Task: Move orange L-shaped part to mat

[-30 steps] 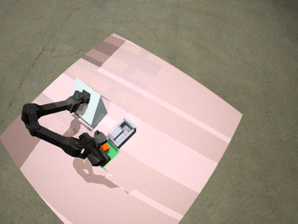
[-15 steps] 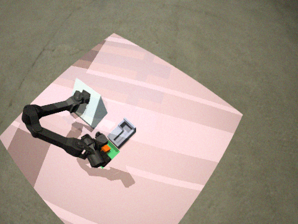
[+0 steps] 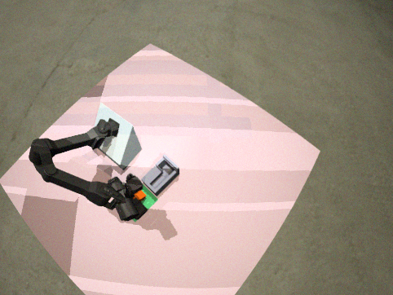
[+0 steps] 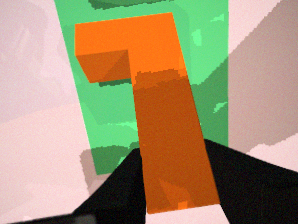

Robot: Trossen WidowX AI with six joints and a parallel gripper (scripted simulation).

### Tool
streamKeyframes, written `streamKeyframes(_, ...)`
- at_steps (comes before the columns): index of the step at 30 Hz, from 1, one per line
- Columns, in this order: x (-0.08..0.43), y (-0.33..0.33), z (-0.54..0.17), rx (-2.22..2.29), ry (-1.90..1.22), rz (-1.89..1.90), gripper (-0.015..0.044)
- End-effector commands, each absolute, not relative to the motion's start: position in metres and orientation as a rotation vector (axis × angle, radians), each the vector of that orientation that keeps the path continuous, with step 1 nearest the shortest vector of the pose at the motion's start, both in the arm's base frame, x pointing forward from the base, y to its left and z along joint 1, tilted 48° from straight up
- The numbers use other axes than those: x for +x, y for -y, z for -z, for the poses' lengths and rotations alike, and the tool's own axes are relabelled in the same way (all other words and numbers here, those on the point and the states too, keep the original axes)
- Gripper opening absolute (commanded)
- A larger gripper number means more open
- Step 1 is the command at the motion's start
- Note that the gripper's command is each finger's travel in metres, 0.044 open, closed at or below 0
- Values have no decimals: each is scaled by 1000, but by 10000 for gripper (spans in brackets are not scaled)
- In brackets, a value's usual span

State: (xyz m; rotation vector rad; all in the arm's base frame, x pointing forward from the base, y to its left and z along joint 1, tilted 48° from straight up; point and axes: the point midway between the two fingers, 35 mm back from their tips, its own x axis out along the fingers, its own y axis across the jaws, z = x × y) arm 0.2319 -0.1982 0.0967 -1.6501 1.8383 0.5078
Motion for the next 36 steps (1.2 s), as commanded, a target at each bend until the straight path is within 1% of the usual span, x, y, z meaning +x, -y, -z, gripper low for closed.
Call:
streamKeyframes(1, 232, 198, -97, -1650, -1838, -508, 0)
streamKeyframes(11, 232, 196, -98, -1649, -1837, -509, 263)
streamKeyframes(16, 238, 163, -124, -1642, -1829, -520, 394)
streamKeyframes(21, 236, 131, -154, -1648, -1830, -520, 400)
streamKeyframes(36, 236, 133, -149, -1645, -1831, -536, 400)
